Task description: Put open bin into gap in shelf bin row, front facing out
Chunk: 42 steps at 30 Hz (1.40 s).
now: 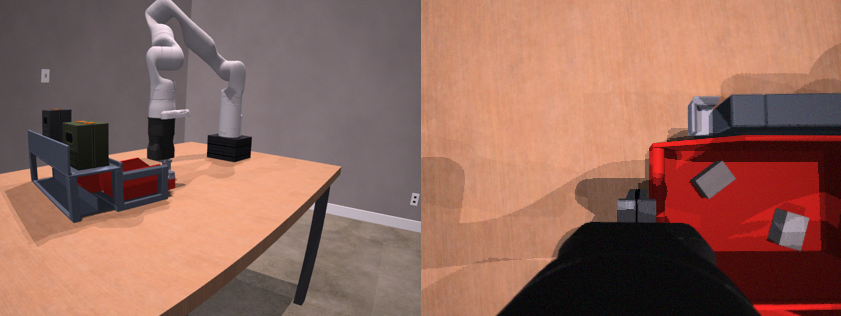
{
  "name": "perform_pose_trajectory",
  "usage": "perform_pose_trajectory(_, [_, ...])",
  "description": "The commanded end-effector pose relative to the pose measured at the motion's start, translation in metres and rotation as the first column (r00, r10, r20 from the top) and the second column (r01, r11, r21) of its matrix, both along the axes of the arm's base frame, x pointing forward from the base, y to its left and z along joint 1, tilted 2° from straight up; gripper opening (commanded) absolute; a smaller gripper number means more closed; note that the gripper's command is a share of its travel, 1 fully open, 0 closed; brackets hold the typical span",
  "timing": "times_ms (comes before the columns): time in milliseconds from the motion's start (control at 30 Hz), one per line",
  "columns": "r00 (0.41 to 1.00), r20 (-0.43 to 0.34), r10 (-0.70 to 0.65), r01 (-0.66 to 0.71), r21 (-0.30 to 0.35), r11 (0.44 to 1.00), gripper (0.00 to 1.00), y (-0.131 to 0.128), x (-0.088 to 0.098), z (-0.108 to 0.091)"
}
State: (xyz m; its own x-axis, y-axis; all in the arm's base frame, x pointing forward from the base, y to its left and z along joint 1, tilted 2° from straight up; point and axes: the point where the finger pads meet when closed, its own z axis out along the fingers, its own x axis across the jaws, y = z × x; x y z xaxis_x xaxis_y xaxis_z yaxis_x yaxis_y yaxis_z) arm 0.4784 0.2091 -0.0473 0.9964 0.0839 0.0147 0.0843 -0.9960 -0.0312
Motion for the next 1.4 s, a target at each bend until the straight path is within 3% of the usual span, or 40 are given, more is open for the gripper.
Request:
perform_pose_trajectory(0, [1.0, 0.002, 0.0, 0.0, 0.001, 1.0, 0.0, 0.0, 0.001, 0.001])
perform_pose_trajectory(1367, [1.0, 0.002, 0.0, 0.0, 0.001, 1.0, 0.0, 0.001, 0.015, 0.001])
